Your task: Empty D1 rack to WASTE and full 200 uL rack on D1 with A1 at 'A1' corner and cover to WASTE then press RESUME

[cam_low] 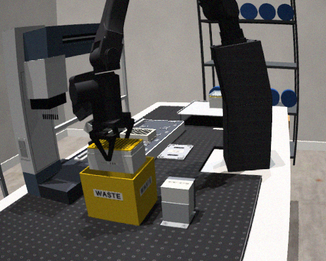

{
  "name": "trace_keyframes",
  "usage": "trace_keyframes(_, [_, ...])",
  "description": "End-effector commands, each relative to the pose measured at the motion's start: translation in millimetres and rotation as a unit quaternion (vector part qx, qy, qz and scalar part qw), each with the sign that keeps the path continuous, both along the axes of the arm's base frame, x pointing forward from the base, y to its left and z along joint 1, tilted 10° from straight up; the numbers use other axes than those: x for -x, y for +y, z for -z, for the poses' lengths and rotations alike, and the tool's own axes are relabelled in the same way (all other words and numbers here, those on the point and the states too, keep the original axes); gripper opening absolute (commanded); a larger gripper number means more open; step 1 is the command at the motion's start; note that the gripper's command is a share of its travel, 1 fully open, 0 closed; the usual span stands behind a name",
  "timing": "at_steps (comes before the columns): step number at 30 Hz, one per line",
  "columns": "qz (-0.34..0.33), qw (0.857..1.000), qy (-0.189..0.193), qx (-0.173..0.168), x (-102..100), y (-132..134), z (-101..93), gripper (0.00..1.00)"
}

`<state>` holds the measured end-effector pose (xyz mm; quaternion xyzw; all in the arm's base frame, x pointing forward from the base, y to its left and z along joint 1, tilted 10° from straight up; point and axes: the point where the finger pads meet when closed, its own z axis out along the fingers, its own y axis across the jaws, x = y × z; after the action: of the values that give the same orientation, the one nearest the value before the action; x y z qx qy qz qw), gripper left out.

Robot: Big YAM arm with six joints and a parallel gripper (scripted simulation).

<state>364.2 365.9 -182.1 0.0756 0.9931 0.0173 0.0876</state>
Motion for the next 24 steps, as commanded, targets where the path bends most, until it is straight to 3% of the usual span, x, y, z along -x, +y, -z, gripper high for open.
trace_keyframes(1, [-0.002, 1.000, -0.003, -0.002, -11.2, 3.2, 5.5, 0.00])
trace_keyframes(24, [-0.001, 1.000, -0.001, 0.000, -11.2, 1.5, 5.9, 0.00])
